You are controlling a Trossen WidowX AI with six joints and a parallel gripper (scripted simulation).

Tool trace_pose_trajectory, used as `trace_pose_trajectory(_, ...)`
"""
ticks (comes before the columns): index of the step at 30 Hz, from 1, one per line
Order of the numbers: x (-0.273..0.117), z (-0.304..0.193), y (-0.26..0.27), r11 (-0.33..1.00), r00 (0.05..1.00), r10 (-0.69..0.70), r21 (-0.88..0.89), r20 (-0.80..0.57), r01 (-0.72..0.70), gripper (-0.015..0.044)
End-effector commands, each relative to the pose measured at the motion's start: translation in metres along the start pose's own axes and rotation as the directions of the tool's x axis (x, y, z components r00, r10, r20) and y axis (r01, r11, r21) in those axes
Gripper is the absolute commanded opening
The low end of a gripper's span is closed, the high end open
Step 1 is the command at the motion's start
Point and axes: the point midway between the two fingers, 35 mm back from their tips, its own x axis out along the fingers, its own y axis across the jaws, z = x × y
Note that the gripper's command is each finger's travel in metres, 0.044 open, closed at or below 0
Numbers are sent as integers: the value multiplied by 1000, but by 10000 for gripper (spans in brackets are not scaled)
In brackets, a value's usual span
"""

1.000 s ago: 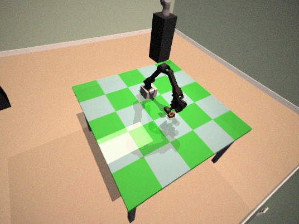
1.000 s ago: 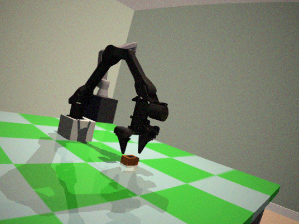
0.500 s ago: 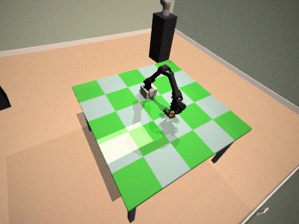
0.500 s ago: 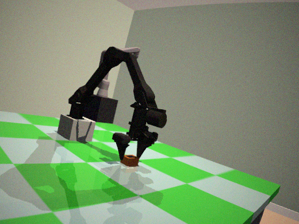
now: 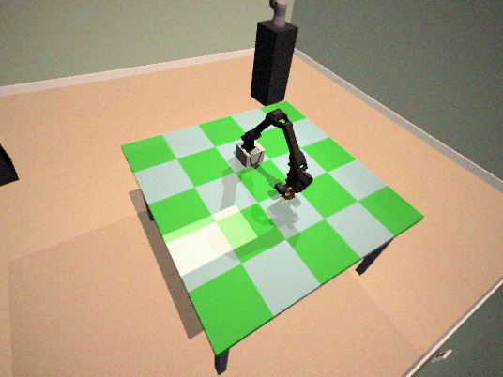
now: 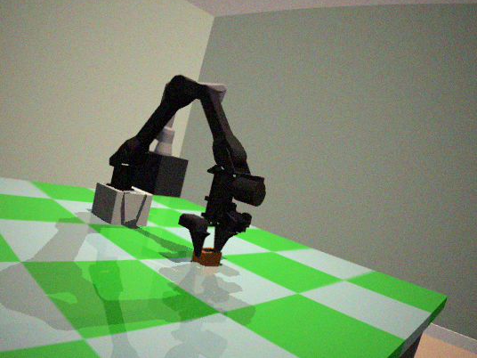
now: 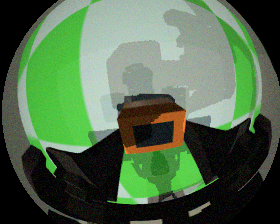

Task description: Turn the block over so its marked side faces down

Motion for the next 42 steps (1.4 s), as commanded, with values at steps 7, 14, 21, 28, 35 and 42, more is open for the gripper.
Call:
trace_pose_trajectory(7, 0, 0, 1, 1000, 1000, 4, -1, 2, -4, 183)
trace_pose_trajectory(14, -1, 1, 1, 1000, 1000, 4, -1, 3, -4, 116)
trace_pose_trajectory(21, -30, 1, 1, 1000, 1000, 4, -1, 3, -4, 0)
trace_pose_trajectory(28, -26, 2, 1, 1000, 998, 4, -5, 59, -3, 0)
trace_pose_trajectory(35, -21, 4, 2, 1000, 985, 3, -9, 170, -2, 0)
trace_pose_trajectory(42, -18, 4, 2, 1000, 961, 3, -10, 278, 0, 0)
